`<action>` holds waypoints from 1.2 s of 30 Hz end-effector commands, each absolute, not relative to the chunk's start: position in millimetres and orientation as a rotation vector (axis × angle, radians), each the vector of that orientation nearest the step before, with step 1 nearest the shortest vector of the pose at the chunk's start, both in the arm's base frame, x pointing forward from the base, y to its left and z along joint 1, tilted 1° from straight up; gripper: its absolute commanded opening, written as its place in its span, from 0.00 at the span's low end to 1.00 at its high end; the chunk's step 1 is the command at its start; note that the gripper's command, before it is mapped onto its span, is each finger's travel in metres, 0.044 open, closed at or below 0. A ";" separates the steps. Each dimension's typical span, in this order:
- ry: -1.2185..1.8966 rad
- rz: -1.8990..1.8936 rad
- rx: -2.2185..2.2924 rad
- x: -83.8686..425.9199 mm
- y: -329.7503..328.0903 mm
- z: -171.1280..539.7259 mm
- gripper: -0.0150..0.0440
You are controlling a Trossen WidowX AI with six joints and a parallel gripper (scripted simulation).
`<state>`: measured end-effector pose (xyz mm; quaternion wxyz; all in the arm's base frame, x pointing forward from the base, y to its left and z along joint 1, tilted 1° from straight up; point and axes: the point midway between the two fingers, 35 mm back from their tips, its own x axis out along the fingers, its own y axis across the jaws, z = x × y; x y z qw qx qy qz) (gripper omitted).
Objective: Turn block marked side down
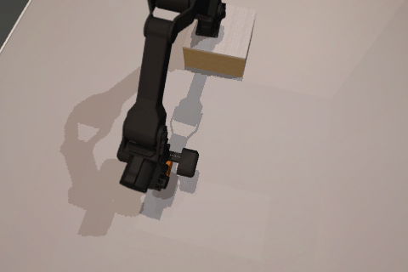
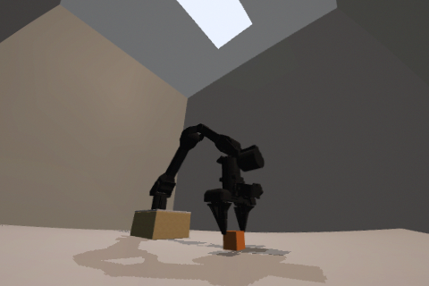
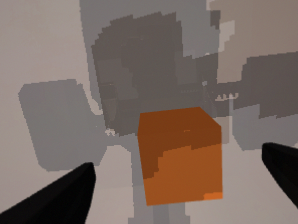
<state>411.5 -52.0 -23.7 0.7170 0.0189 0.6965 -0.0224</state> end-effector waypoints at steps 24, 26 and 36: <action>1.545 -0.056 0.043 410.3 -52.3 -34.8 0.49; 1.545 -0.056 0.043 410.3 -52.3 -34.8 0.46; 1.545 -0.056 0.043 410.2 -52.2 -15.8 0.25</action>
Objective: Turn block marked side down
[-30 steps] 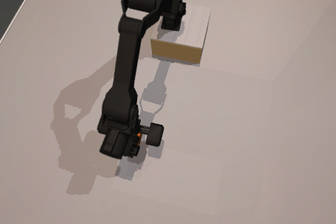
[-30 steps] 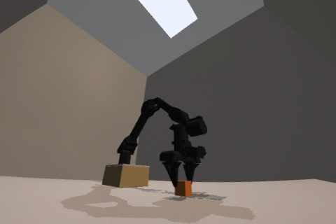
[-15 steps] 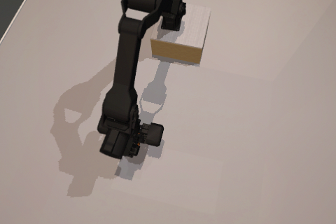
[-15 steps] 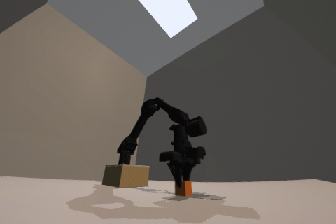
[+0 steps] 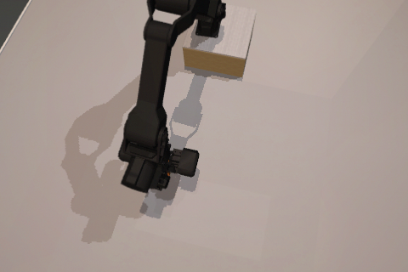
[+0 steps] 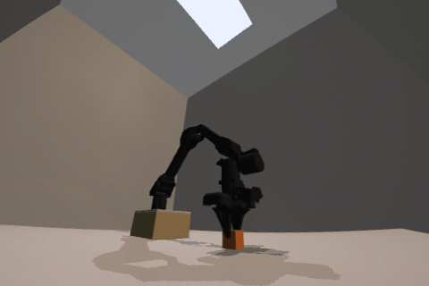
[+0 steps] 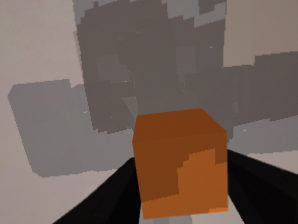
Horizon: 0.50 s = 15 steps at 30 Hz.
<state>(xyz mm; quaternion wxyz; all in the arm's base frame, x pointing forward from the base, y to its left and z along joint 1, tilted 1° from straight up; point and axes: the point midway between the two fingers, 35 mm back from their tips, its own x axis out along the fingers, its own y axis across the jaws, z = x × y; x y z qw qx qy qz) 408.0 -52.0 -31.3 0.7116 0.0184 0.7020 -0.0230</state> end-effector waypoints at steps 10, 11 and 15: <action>1.509 -0.056 0.043 411.0 -52.3 -7.2 0.25; 1.494 -0.057 0.043 411.4 -52.4 -8.1 0.25; 1.437 -0.058 0.042 412.8 -52.6 -11.3 0.25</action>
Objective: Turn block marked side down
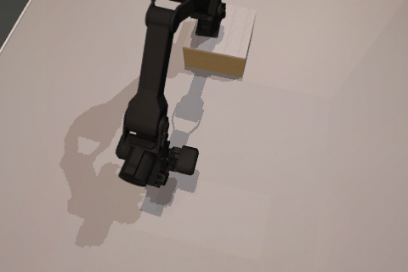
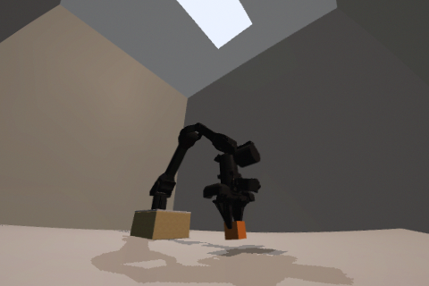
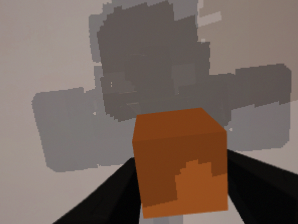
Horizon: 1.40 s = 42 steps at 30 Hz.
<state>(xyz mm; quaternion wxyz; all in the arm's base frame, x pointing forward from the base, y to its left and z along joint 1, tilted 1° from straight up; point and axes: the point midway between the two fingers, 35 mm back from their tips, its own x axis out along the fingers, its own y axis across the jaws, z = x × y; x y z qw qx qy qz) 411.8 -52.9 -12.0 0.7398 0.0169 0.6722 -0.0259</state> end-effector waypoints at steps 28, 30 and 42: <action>1.038 -0.061 0.027 405.2 -52.0 -14.7 0.25; 1.028 -0.061 0.026 404.6 -51.9 -14.4 0.25; 0.883 -0.064 0.024 414.6 -53.4 -35.0 0.25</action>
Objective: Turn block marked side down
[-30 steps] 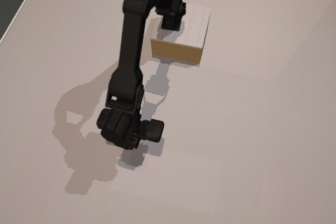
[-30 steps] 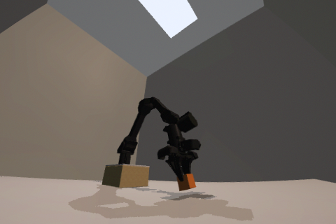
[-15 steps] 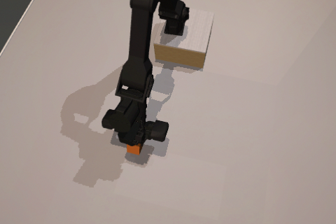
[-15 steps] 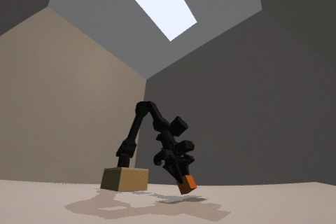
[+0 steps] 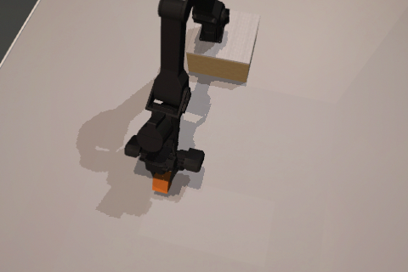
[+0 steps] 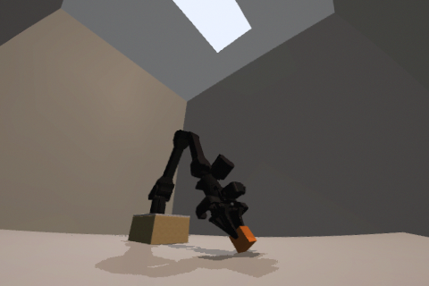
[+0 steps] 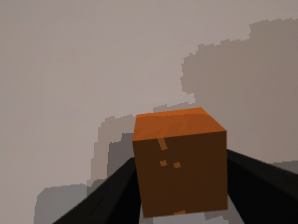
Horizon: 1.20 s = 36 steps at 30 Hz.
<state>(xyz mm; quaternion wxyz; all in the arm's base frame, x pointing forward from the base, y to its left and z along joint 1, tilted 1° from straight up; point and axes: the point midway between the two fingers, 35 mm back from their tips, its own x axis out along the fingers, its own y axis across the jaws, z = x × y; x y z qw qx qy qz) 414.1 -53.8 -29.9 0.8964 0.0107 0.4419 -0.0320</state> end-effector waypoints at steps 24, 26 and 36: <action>0.522 -0.064 0.010 403.0 -52.0 -47.2 0.25; 0.512 -0.064 0.009 402.0 -51.8 -46.7 0.25; 0.481 -0.064 0.008 401.4 -51.8 -43.6 0.25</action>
